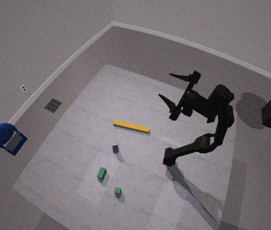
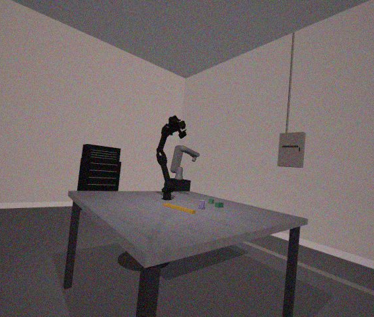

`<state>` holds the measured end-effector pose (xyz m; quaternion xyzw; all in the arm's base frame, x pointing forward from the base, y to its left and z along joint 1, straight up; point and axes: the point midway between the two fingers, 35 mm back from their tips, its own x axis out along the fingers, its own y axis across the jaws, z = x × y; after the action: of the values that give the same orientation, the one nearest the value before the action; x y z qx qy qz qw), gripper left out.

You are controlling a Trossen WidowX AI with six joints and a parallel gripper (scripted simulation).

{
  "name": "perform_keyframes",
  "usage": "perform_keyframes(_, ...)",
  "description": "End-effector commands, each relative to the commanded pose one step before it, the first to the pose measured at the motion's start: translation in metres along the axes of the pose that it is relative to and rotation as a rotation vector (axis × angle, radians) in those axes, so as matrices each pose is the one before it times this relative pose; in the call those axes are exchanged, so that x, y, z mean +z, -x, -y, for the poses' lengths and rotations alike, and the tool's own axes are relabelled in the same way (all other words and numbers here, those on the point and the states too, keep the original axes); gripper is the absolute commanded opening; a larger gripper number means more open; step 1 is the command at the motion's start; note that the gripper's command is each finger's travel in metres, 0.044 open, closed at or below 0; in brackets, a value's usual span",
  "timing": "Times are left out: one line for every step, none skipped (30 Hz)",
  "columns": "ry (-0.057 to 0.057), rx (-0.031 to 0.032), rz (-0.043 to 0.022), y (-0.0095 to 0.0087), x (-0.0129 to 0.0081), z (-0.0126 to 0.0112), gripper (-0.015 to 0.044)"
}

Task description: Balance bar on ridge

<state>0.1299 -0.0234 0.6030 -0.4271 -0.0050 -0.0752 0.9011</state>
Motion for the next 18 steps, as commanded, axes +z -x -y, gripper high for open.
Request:
perform_keyframes(0.001, 0.00199, -0.00278, -0.00107, -0.00027, -0.00075, 0.0374)
perform_keyframes(0.0031, 0.00599, -0.00836, -0.00321, -0.00083, -0.00223, 0.0348)
perform_keyframes(0.0049, 0.01002, -0.01399, -0.00535, -0.00145, -0.00368, 0.0321)
perform_keyframes(0.0057, 0.01224, -0.0171, -0.00652, -0.00186, -0.00441, 0.0315)
perform_keyframes(0.0053, 0.01231, -0.0172, -0.00655, -0.00195, -0.00433, 0.0315)
perform_keyframes(0.005, 0.01238, -0.01729, -0.00657, -0.00205, -0.00425, 0.0315)
perform_keyframes(0.0046, 0.01245, -0.01737, -0.00659, -0.00214, -0.00417, 0.0315)
perform_keyframes(0.0043, 0.01252, -0.01744, -0.00662, -0.00223, -0.00409, 0.0315)
perform_keyframes(0.0039, 0.01259, -0.01752, -0.00664, -0.00232, -0.00401, 0.0315)
perform_keyframes(0.0036, 0.01266, -0.01758, -0.00666, -0.00241, -0.00393, 0.0315)
perform_keyframes(0.0091, 0.0025, -0.00491, -0.00252, -0.00083, -0.00132, 0.0315)
perform_keyframes(0.0112, 0.00314, -0.00603, -0.0031, -0.00105, -0.00163, 0.0315)
perform_keyframes(0.0125, 0.00361, -0.00672, -0.00348, -0.0012, -0.00184, 0.0315)
perform_keyframes(0.0125, 0.00372, -0.00672, -0.0035, -0.00122, -0.00187, 0.0315)
perform_keyframes(0.0052, 0.01255, -0.01404, -0.00675, -0.00183, -0.00373, 0.0315)
perform_keyframes(0.0015, 0.01661, -0.01739, -0.00821, -0.00216, -0.00451, 0.0315)
perform_keyframes(0.0011, 0.0149, -0.01562, -0.00735, -0.00201, -0.00396, 0.0315)
perform_keyframes(0.0007, 0.01213, -0.01274, -0.00599, -0.00168, -0.00316, 0.0315)
